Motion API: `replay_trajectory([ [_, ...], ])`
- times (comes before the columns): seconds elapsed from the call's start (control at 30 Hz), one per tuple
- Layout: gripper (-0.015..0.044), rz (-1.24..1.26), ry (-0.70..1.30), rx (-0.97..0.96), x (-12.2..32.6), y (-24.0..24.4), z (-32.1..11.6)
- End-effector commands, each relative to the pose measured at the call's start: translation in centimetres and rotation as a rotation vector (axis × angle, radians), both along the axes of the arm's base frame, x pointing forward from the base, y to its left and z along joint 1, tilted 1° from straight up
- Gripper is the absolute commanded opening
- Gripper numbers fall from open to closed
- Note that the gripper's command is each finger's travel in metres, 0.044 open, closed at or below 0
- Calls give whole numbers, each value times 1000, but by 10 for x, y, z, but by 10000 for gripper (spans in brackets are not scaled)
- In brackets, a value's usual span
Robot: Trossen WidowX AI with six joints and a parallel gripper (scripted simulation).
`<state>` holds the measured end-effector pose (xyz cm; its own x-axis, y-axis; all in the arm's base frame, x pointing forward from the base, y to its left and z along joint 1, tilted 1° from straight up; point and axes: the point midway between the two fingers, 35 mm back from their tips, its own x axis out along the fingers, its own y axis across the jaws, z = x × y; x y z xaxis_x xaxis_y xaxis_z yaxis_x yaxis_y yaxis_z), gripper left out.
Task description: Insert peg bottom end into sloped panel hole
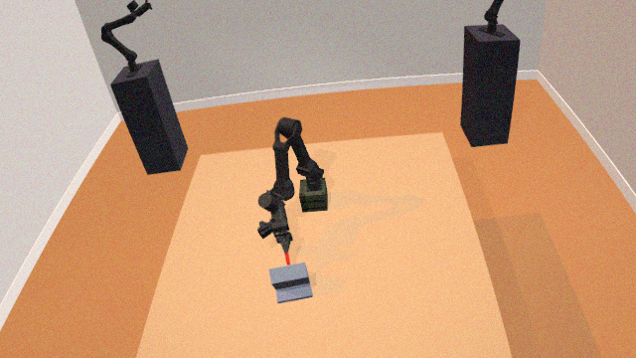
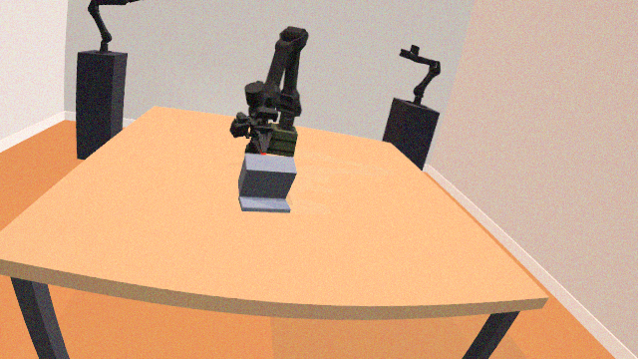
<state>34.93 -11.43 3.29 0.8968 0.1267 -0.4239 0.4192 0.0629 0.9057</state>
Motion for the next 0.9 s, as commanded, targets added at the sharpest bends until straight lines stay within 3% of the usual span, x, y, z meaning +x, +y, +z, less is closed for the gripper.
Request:
replay_trajectory([
  [0.0, 0, -4, -9, -5, 8, -1, 0],
  [0.87, 0, 1, -2, -1, 10, 0, -2],
])
